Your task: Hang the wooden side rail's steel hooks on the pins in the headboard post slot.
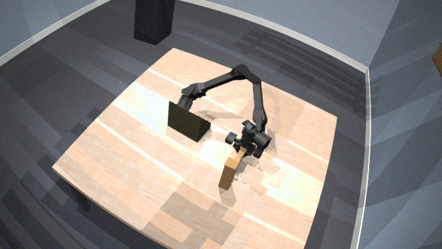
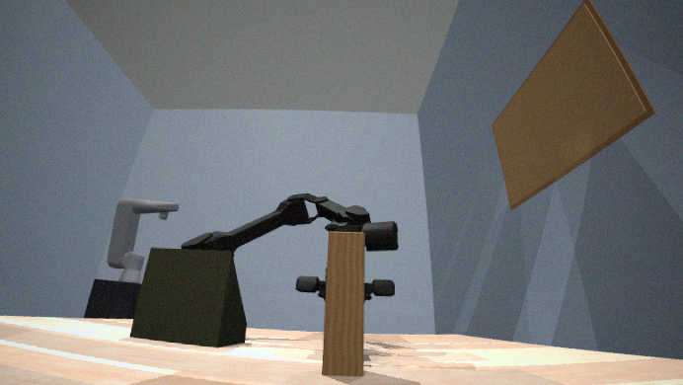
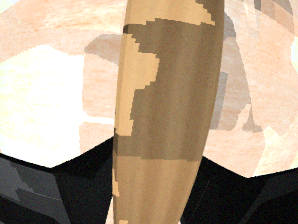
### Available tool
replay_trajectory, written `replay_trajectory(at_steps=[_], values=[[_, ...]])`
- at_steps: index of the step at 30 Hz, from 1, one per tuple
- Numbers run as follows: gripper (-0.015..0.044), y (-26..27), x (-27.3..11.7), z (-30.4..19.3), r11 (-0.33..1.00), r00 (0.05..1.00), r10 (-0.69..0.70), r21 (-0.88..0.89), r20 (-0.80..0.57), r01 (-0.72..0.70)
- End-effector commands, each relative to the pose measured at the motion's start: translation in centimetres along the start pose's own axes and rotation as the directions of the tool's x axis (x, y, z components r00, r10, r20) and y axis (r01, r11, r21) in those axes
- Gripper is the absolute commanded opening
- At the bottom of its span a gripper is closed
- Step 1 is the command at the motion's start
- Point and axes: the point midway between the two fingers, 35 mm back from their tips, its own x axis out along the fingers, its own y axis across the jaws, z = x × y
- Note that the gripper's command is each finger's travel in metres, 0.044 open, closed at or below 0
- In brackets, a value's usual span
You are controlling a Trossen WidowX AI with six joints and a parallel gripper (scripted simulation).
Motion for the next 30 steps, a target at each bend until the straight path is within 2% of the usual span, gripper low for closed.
replay_trajectory(at_steps=[1,30], values=[[0.0,-0.32,-0.41,-0.37,1.0,1.0,-0.015,0.005,-0.004,0.015],[0.0,-0.11,-0.42,-0.7,1.0,1.0,-0.015,0.005,-0.004,0.015]])
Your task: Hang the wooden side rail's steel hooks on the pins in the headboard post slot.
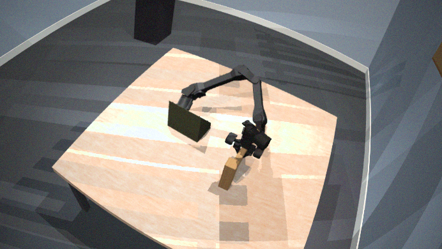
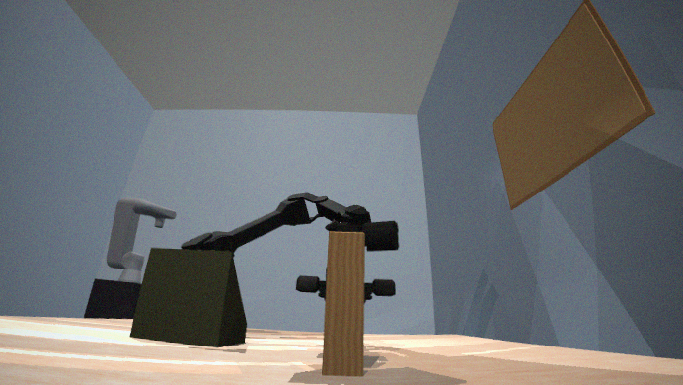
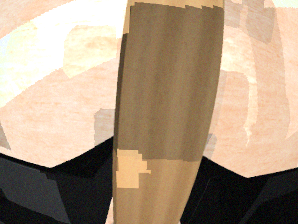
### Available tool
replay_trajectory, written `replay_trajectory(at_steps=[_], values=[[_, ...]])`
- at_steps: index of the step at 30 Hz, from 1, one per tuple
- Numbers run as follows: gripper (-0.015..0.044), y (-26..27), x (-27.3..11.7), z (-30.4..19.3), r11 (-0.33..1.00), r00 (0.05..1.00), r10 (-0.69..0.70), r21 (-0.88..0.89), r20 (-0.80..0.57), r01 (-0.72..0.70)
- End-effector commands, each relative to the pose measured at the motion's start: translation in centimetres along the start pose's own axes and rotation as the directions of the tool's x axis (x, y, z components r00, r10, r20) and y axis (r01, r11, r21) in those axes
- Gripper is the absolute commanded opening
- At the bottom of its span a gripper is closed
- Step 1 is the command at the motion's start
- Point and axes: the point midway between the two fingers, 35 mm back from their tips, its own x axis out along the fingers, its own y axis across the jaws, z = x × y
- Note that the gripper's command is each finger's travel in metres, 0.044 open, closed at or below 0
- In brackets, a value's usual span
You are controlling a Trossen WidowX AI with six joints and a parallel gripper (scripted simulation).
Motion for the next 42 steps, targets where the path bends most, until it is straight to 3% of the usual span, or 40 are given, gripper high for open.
replay_trajectory(at_steps=[1,42], values=[[0.0,0.0,-0.42,-0.52,1.0,1.0,-0.013,0.005,-0.004,0.013],[0.0,-0.09,-0.4,-0.92,1.0,1.0,-0.013,0.005,-0.004,0.013]])
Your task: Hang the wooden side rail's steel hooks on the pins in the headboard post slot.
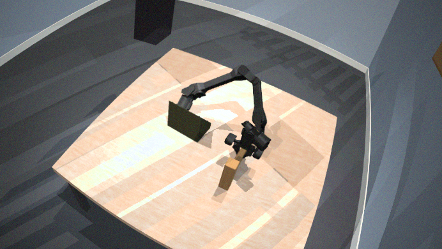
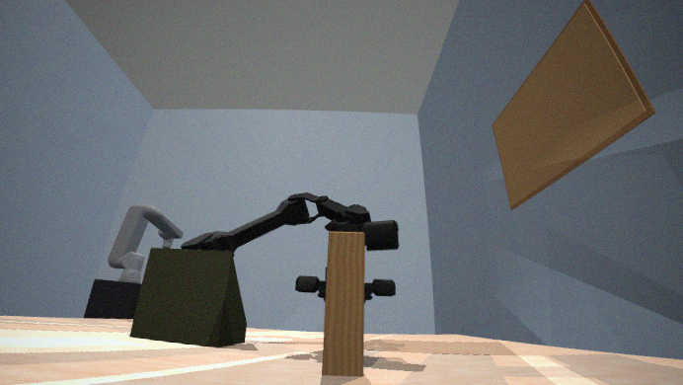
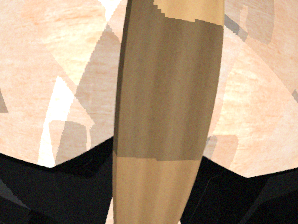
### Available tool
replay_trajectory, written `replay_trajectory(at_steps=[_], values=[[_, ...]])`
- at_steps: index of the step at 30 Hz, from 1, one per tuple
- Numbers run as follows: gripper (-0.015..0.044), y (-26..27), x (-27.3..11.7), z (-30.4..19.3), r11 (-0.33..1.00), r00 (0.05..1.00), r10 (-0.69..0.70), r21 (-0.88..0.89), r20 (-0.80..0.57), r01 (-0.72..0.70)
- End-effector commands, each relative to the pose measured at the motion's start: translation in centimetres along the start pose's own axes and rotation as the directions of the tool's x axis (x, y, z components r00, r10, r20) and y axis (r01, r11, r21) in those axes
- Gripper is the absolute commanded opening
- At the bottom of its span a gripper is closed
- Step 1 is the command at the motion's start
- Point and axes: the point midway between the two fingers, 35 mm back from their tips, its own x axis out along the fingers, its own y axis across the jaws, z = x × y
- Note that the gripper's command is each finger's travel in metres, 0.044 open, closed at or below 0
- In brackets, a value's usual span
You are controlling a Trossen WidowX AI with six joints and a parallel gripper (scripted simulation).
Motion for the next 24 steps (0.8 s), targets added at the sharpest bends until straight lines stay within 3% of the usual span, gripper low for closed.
replay_trajectory(at_steps=[1,24], values=[[0.0,-0.16,-0.43,-0.47,1.0,1.0,-0.013,0.004,-0.005,0.013],[0.0,-0.13,-0.51,-0.7,1.0,1.0,-0.013,0.004,-0.005,0.013]])
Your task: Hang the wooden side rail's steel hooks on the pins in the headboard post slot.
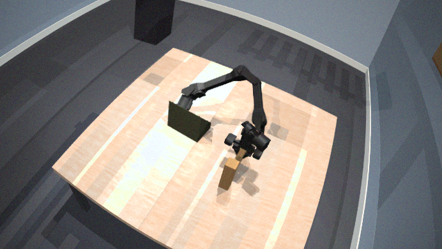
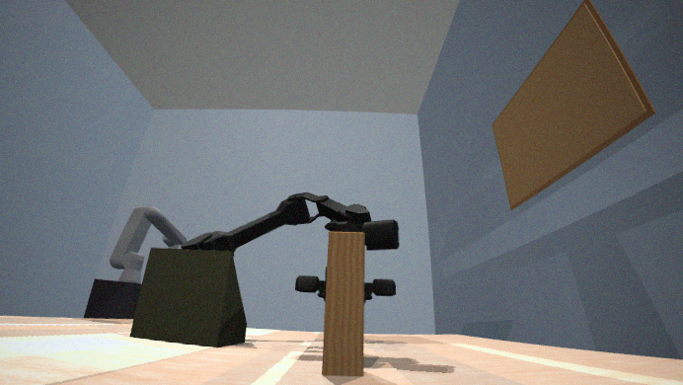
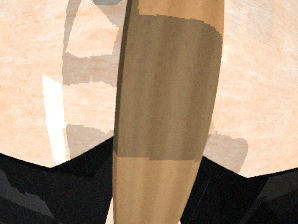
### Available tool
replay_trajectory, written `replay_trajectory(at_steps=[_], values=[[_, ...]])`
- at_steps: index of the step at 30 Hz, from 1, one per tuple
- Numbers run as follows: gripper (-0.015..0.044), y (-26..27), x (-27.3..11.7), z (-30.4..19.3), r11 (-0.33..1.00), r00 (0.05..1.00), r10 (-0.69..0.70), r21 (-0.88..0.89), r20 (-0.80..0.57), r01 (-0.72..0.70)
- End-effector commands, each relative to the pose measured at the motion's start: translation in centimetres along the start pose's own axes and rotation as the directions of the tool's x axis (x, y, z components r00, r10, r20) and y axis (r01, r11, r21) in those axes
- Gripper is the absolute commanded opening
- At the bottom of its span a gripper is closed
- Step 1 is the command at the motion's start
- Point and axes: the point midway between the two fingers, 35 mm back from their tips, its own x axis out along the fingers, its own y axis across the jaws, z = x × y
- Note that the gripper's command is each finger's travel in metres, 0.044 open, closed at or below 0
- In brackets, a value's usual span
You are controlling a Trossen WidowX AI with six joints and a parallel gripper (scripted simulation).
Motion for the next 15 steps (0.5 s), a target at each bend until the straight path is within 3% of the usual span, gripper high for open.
replay_trajectory(at_steps=[1,15], values=[[0.0,-0.12,-0.46,-0.47,1.0,1.0,-0.012,0.005,-0.004,0.012],[0.0,-0.14,-0.52,-0.61,1.0,1.0,-0.012,0.005,-0.004,0.012]])
